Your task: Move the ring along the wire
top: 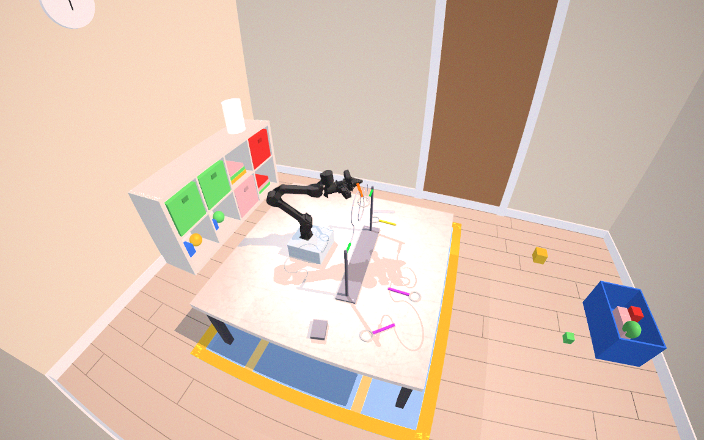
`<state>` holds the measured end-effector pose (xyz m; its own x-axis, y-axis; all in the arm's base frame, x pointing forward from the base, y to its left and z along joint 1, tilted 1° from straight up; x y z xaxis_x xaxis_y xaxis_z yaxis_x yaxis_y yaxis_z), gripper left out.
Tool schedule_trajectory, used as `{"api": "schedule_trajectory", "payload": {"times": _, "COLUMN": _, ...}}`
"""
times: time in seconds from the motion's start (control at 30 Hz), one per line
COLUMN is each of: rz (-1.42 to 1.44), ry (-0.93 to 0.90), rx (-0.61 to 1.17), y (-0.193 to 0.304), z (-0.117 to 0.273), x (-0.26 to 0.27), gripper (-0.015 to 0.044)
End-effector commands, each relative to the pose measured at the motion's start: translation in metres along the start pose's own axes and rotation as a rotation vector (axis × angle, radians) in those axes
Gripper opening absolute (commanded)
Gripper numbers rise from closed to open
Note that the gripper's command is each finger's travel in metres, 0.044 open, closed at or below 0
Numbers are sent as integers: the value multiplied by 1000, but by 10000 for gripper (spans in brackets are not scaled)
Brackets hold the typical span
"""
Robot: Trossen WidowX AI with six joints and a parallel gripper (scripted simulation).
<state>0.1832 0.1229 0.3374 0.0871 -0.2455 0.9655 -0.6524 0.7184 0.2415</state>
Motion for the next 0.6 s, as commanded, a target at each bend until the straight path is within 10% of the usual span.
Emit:
{"api": "schedule_trajectory", "payload": {"times": 0.0, "rz": 1, "ry": -2, "rx": 7, "y": 0, "z": 1, "x": 6, "gripper": -150}}
{"api": "schedule_trajectory", "payload": {"times": 0.57, "rz": 199, "ry": 122, "rx": -6, "y": 2, "z": 0, "x": 7, "gripper": -150}}
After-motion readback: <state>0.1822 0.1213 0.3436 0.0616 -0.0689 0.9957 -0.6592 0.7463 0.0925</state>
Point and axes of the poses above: the point midway between the two fingers, 35 mm back from their tips, its own z axis back along the fingers, its own x axis across the jaws, y = z × x, the point moved 9 cm from there along z, back along the fingers, and after that the axes turned 6 degrees about z, right-handed, at the moved point
